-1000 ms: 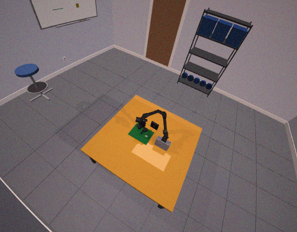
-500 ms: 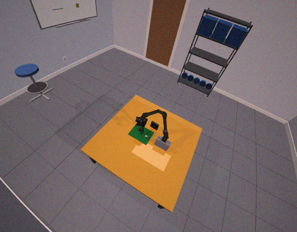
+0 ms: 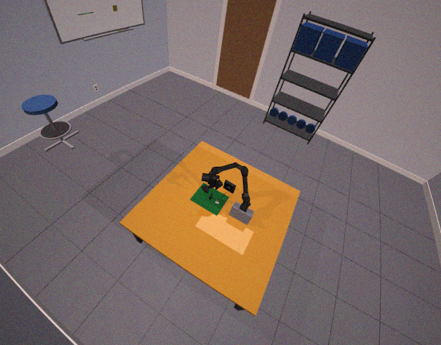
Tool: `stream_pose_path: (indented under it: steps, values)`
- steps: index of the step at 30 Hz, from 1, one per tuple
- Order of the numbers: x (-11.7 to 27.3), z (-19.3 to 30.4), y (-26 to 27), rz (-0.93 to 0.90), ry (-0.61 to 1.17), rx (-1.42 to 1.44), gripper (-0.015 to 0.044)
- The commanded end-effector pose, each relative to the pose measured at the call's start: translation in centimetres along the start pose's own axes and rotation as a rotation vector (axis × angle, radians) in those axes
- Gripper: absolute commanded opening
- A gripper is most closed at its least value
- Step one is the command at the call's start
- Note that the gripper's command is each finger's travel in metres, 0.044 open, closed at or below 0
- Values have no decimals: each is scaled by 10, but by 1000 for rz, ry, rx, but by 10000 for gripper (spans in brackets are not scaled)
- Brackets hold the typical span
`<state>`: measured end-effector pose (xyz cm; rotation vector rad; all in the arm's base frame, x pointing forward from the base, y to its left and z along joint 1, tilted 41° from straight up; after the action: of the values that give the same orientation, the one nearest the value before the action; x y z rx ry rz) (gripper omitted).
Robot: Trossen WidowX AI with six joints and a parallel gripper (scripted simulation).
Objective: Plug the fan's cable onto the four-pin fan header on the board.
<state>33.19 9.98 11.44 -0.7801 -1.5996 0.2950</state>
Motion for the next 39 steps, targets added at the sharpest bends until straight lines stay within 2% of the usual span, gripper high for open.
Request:
stream_pose_path:
  steps: [1, 4, 22, 25, 32, 39]
  values:
    - [21, 2, 1, 6, -40, -799, 440]
    - [22, 3, 1, 3, -43, -916, 440]
    - [22, 3, 1, 3, -43, -921, 440]
    - [6, 1, 2, 2, -42, -921, 440]
    - [-75, -1, -1, 5, -46, -921, 440]
    - [-78, -1, -1, 5, -46, -921, 440]
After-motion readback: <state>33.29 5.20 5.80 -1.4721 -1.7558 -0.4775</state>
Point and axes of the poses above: the point midway between the two fingers, 35 mm back from their tips, its own x axis back along the fingers, its own y axis across the jaws, z = x × y, the point moved 9 cm from there along x, back along the fingers, and after that the axes turned 12 degrees about x, right-handed, at the moved point
